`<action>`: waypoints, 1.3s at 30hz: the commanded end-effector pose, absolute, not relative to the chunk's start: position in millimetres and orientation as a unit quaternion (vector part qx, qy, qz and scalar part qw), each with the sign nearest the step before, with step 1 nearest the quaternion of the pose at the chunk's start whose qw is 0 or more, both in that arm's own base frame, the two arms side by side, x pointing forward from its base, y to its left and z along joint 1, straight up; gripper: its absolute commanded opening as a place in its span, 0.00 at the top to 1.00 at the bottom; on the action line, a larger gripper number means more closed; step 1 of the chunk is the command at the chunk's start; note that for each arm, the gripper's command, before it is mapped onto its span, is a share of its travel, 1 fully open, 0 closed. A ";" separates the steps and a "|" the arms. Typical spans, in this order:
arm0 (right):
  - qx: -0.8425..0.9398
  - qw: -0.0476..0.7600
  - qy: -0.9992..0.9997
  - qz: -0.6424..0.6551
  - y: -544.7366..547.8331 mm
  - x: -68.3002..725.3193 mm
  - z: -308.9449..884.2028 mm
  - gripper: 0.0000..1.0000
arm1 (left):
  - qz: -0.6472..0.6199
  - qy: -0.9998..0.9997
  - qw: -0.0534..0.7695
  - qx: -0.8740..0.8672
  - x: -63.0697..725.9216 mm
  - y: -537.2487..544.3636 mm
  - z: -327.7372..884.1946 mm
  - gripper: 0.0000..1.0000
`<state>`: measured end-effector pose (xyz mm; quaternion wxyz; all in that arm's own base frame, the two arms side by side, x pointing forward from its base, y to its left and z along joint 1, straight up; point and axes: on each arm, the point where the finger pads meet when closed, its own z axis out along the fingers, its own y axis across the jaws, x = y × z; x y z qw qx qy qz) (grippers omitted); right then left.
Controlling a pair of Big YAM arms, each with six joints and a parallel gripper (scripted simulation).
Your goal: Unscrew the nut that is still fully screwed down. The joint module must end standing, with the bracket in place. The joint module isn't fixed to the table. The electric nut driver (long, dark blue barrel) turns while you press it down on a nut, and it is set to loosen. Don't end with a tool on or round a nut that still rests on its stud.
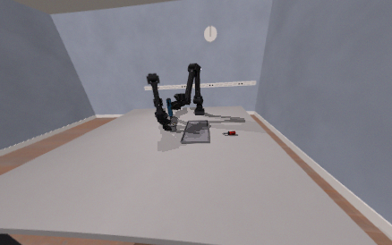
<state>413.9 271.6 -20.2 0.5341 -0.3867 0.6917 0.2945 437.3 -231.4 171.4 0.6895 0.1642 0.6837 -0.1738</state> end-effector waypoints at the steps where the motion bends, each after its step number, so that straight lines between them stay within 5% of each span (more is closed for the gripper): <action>1: -0.386 0.539 0.688 0.295 273.6 418.2 -16.4 0.41 | -0.183 0.666 0.705 0.161 441.1 -239.6 185.5 0.58; 39: -0.386 0.539 0.688 0.295 273.6 418.2 -16.4 0.41 | -0.179 0.665 0.707 0.159 442.4 -235.4 183.7 0.58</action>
